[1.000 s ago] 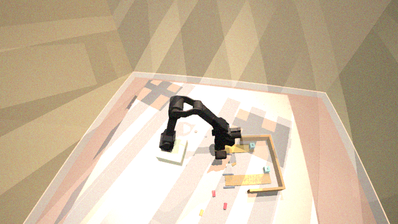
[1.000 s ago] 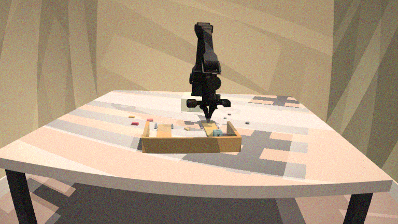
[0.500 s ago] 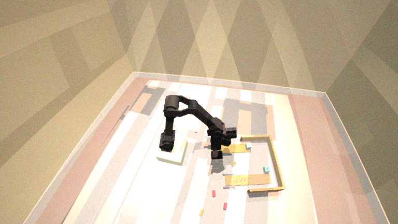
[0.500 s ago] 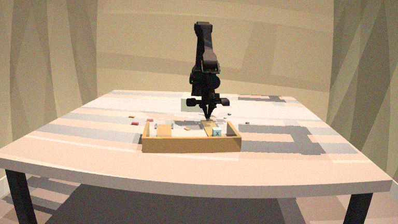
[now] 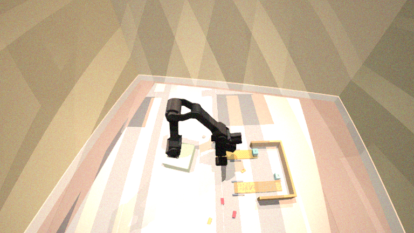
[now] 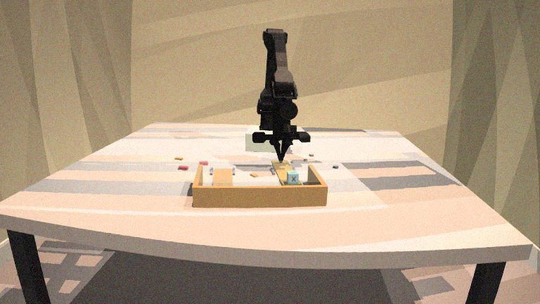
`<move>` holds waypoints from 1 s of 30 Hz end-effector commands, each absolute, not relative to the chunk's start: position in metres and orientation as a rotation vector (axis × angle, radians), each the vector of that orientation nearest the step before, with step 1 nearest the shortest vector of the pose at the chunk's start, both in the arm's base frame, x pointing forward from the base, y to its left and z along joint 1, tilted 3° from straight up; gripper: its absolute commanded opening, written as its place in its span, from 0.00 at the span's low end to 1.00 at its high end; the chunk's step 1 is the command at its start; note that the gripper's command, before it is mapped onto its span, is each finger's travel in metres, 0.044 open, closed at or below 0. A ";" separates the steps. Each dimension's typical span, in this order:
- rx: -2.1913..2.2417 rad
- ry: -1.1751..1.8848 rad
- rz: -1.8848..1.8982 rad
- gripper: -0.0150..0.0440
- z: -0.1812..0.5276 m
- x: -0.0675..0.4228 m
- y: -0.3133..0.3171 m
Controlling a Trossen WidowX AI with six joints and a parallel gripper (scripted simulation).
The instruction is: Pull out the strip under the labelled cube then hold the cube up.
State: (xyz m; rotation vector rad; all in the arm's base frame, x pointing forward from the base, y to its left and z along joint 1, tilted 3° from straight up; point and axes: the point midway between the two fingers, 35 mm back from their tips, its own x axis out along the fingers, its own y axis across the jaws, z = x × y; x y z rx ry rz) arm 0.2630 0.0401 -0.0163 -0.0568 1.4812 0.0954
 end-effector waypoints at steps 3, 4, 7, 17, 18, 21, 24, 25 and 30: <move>-0.056 1.508 0.090 0.25 -0.021 0.246 0.038; -0.056 1.508 0.090 0.25 -0.021 0.245 0.038; -0.056 1.509 0.090 0.25 -0.022 0.240 0.038; -0.056 1.510 0.090 0.25 -0.023 0.226 0.037; -0.056 1.510 0.090 0.25 -0.023 0.224 0.037; -0.056 1.510 0.090 0.25 -0.023 0.220 0.036; -0.056 1.511 0.090 0.25 -0.024 0.215 0.036; -0.056 1.511 0.090 0.25 -0.024 0.214 0.036; -0.056 1.511 0.090 0.25 -0.024 0.206 0.036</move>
